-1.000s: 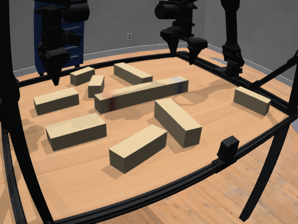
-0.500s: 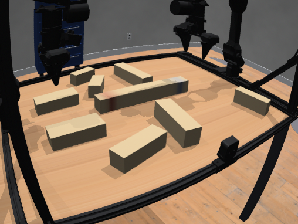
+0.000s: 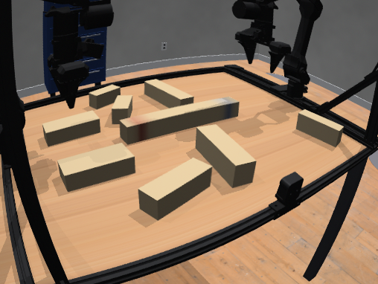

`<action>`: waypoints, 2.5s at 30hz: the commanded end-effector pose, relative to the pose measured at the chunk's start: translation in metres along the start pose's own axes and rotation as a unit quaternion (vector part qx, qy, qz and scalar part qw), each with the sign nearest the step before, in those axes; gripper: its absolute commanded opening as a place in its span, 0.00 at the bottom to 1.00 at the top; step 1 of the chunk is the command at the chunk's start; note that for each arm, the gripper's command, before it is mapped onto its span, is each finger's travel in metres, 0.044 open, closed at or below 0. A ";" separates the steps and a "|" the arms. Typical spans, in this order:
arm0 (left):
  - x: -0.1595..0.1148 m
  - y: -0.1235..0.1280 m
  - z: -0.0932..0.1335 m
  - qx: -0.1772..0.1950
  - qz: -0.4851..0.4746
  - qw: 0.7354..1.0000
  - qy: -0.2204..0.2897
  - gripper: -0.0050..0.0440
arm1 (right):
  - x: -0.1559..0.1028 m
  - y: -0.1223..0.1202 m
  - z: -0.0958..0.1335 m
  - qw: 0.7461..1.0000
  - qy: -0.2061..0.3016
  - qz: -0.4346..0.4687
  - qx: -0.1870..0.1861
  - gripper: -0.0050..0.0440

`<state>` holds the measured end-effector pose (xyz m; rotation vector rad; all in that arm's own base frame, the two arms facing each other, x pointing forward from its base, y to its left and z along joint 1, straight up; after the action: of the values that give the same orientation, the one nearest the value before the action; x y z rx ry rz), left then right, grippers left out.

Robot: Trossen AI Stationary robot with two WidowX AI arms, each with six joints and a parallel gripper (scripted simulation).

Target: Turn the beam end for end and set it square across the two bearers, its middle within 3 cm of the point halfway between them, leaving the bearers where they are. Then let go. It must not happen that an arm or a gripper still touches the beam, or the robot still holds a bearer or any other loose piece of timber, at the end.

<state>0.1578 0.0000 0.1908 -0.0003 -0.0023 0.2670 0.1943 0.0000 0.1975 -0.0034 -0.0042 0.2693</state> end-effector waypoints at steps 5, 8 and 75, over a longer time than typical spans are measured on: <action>0.000 0.000 0.000 0.000 0.001 1.000 0.001 1.00 | -0.033 0.009 -0.006 1.000 0.002 0.000 0.002 1.00; 0.000 0.000 0.000 0.000 0.001 1.000 0.001 1.00 | -0.035 0.010 -0.006 1.000 0.002 0.000 0.002 1.00; 0.125 -0.037 -0.043 0.000 0.001 1.000 0.001 1.00 | -0.035 0.010 -0.006 1.000 0.002 0.000 0.002 1.00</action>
<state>0.2793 -0.0020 0.1502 0.0003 0.0025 0.2670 0.1582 -0.0002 0.1912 -0.0031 -0.0025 0.2686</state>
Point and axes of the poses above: on each arm, the point midway between the two fingers, 35 mm back from their tips, its own z axis back along the fingers, its own y axis across the jaws, x = y × z, the point moved 5 cm from there along z, back along the fingers, and after that the axes turned 14 degrees about z, right-handed, at the moved point
